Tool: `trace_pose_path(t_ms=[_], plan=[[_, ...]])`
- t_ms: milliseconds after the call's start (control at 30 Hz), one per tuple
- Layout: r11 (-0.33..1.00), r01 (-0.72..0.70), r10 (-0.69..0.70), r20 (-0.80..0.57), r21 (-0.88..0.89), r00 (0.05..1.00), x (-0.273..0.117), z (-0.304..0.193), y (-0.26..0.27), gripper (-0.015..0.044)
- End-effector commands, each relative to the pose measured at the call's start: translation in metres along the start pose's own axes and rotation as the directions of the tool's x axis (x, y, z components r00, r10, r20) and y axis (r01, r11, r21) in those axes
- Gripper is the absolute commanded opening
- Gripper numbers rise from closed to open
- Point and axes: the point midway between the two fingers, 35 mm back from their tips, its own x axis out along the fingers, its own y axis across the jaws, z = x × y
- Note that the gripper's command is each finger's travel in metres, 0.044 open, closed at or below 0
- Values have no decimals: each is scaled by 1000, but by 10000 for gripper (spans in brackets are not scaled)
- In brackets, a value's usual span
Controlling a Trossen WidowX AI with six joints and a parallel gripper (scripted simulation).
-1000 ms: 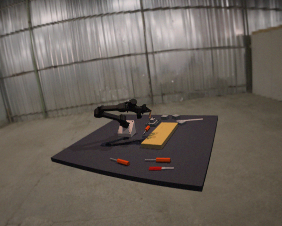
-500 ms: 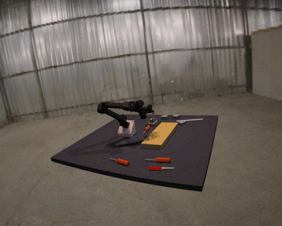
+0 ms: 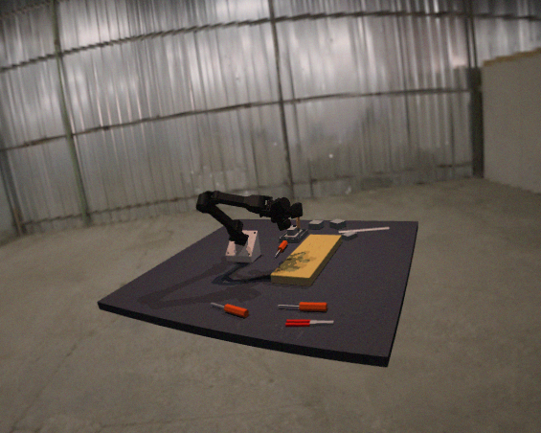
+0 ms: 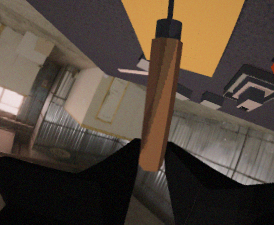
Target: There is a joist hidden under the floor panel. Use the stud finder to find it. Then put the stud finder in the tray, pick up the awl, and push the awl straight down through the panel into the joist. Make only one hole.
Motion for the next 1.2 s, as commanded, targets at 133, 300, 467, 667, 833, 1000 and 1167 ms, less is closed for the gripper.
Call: trace_pose_path(t_ms=[133,300,467,667,833,1000,1167], plan=[[996,91,-89,-90,13,992,10,0,10,0],[988,151,-145,-151,34,978,17,3,14,0],[977,206,-190,-217,56,958,23,7,18,0],[960,265,-229,-300,86,926,31,12,24,0],[946,304,-246,-366,109,897,37,17,29,0],[931,339,-252,-433,136,865,43,23,35,0],[923,355,-251,-464,150,849,46,26,38,0]])
